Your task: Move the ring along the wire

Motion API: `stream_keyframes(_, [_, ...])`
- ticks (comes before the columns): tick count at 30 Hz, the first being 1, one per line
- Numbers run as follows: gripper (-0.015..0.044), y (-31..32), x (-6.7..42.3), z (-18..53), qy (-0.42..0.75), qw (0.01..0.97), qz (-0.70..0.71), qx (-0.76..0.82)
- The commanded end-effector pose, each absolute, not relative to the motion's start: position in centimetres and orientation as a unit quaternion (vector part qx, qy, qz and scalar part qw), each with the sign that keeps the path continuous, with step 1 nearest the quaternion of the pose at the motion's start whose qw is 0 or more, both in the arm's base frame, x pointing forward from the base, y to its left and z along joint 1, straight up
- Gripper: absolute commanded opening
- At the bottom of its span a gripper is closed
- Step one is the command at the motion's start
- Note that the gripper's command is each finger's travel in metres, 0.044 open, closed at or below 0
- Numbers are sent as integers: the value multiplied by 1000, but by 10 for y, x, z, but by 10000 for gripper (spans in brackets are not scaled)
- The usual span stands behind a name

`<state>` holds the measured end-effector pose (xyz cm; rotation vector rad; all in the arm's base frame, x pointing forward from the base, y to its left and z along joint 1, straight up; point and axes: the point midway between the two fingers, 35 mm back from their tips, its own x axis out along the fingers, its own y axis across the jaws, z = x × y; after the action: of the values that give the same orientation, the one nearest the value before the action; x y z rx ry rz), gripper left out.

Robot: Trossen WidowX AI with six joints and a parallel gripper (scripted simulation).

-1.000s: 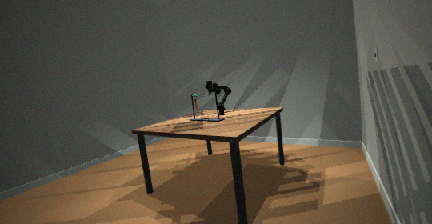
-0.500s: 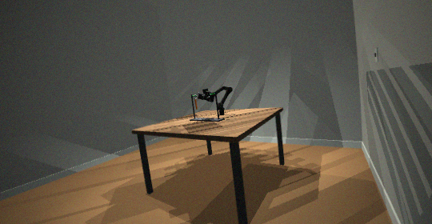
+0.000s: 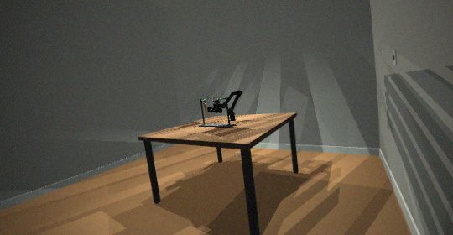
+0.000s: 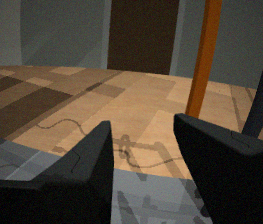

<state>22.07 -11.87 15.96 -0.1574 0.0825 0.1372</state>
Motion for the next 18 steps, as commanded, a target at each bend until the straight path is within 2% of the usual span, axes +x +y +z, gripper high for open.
stream_keyframes(1, [160,-132,202,135,53,998,15,-38])
stream_keyframes(7, [160,-141,178,109,64,996,-58,10])
stream_keyframes(18, [160,-145,198,124,63,996,-59,2])
